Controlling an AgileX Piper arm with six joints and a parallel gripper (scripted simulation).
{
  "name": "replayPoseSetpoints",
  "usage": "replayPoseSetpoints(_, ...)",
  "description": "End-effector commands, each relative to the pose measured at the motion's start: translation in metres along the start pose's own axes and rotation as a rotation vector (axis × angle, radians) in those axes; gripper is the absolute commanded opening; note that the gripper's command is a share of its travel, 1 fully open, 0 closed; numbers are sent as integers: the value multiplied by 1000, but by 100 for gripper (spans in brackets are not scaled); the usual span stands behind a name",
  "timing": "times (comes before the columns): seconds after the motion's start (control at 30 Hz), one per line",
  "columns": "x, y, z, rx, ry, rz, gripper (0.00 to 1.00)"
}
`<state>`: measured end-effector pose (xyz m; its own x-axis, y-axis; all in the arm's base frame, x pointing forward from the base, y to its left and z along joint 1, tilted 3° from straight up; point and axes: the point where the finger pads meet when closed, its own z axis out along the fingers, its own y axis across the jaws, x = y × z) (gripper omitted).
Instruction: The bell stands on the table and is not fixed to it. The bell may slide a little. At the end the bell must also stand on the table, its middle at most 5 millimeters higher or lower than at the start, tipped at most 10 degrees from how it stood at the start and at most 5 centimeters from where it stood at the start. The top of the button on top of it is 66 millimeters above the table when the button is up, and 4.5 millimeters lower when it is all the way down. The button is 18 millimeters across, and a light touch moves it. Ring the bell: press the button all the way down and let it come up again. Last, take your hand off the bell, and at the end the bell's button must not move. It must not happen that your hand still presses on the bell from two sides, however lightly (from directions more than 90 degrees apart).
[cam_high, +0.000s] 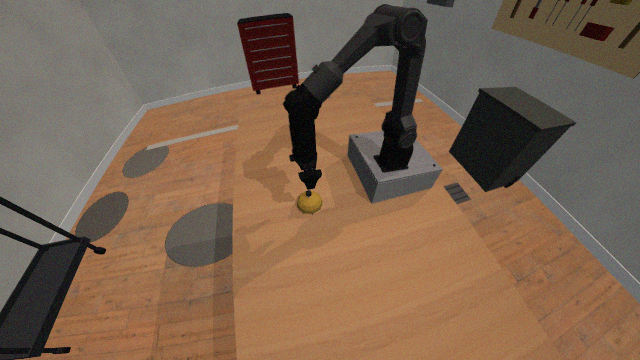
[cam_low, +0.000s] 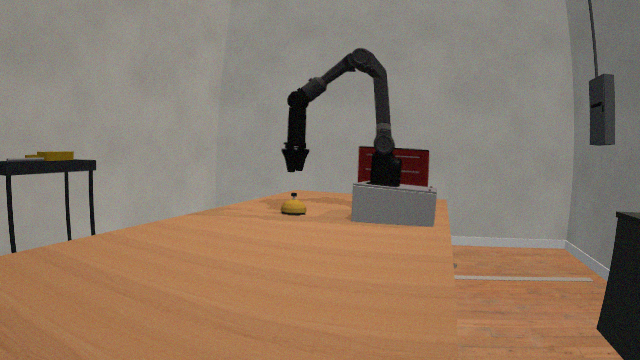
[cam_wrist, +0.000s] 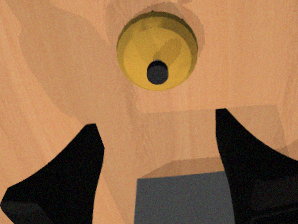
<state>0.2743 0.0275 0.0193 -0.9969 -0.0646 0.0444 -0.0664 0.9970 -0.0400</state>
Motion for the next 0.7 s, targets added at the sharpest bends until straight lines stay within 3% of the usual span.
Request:
replayPoseSetpoints(0.0,0,-1,0,-8,-3,26,100)
replayPoseSetpoints(0.17,0,-1,0,-11,-3,34,100)
replayPoseSetpoints(0.2,0,-1,0,-11,-3,34,0)
replayPoseSetpoints(0.67,0,-1,0,-11,-3,35,0)
